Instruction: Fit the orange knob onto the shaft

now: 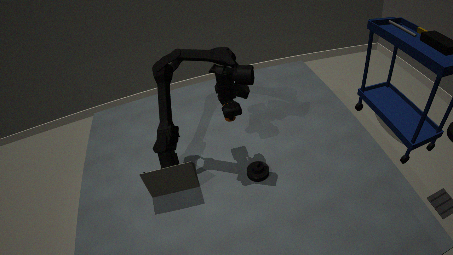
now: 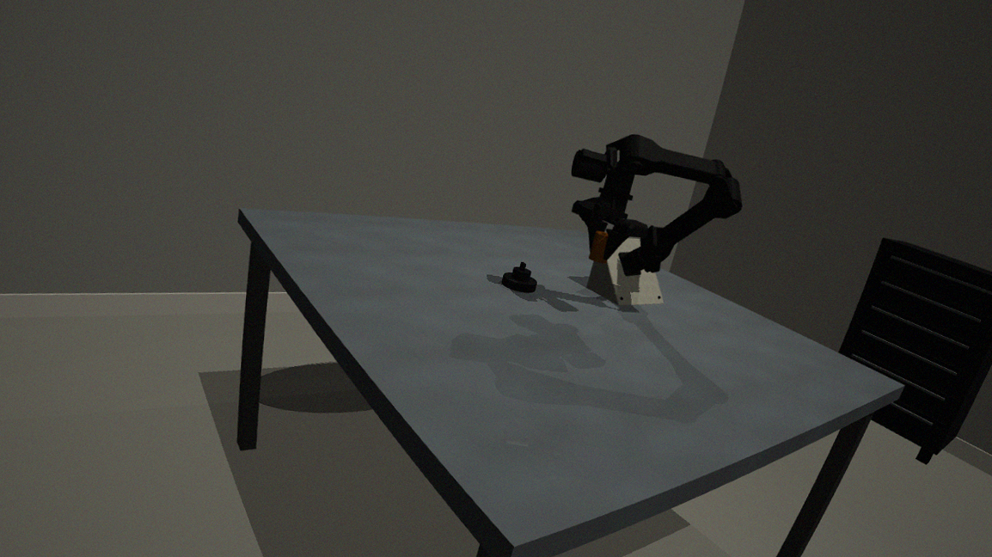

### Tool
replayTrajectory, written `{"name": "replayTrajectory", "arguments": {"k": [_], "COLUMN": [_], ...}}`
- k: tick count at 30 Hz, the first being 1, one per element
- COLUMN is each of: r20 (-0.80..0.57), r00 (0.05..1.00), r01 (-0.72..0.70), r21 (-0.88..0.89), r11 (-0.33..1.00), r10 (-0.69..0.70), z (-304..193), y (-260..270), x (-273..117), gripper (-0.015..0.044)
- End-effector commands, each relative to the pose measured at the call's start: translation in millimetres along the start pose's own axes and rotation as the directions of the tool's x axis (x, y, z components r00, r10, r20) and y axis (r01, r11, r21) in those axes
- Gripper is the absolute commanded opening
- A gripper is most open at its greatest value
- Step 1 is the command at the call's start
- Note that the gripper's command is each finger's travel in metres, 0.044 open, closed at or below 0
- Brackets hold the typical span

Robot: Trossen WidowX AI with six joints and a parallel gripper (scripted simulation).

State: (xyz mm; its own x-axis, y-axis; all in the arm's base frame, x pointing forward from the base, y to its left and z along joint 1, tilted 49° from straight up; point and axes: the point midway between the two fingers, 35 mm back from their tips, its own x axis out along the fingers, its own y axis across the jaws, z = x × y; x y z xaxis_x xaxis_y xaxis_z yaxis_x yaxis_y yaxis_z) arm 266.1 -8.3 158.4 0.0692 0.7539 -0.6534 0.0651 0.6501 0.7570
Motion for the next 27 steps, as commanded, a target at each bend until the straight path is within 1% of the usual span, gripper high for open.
{"name": "replayTrajectory", "arguments": {"k": [1, 27], "r20": [-0.004, 0.000], "r00": [1.000, 1.000], "r01": [0.002, 0.008], "r21": [-0.002, -0.002], "r11": [1.000, 1.000], "r10": [-0.002, -0.008], "z": [0, 33], "y": [-2, -76], "x": [-5, 11], "gripper": [0.0000, 0.0000]}}
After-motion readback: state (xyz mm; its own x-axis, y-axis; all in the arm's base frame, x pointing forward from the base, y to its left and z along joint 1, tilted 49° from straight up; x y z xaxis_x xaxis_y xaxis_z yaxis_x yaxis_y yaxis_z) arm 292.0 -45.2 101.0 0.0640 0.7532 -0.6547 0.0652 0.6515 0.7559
